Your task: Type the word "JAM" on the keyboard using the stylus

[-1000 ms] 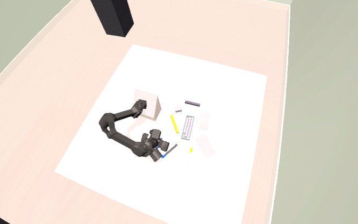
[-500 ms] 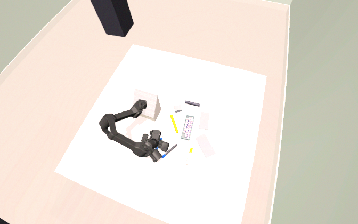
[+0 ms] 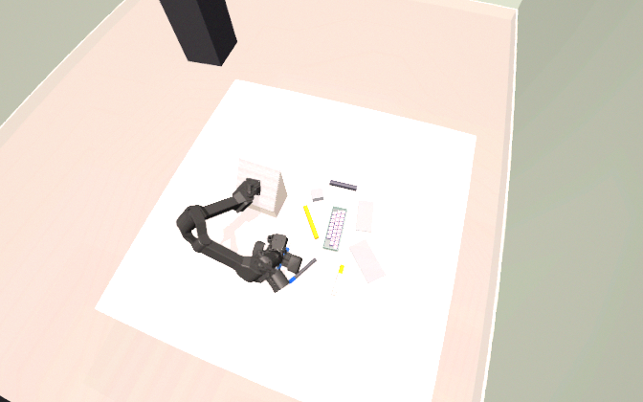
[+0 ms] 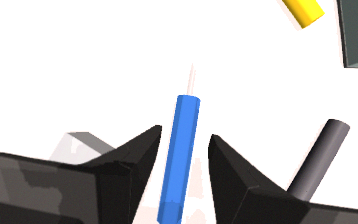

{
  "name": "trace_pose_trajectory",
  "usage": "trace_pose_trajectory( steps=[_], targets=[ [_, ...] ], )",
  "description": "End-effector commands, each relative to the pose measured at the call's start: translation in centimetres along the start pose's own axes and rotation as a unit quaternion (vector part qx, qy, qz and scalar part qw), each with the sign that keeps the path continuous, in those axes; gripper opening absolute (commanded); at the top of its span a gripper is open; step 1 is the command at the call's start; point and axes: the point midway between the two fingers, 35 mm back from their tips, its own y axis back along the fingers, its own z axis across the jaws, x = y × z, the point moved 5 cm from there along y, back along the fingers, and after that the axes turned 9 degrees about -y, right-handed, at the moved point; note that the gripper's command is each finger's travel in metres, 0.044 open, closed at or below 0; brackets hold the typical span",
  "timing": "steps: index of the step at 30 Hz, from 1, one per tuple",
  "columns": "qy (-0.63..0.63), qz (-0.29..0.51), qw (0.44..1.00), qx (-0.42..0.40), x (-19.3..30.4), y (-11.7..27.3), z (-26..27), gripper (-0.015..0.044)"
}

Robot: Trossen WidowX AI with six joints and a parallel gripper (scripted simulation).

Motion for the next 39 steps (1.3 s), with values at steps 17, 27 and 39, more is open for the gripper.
trace_pose_trajectory(
  steps=[17, 27, 39],
  targets=[
    [0.001, -0.002, 1.000, -0.001, 0.8, -1.6, -0.1, 0.0150],
    [0.000, 0.000, 1.000, -0.001, 1.0, -1.8, -0.1, 0.0098],
    [0.000, 0.000, 1.000, -0.001, 1.0, -1.8, -0.1, 0.0000]
  ],
)
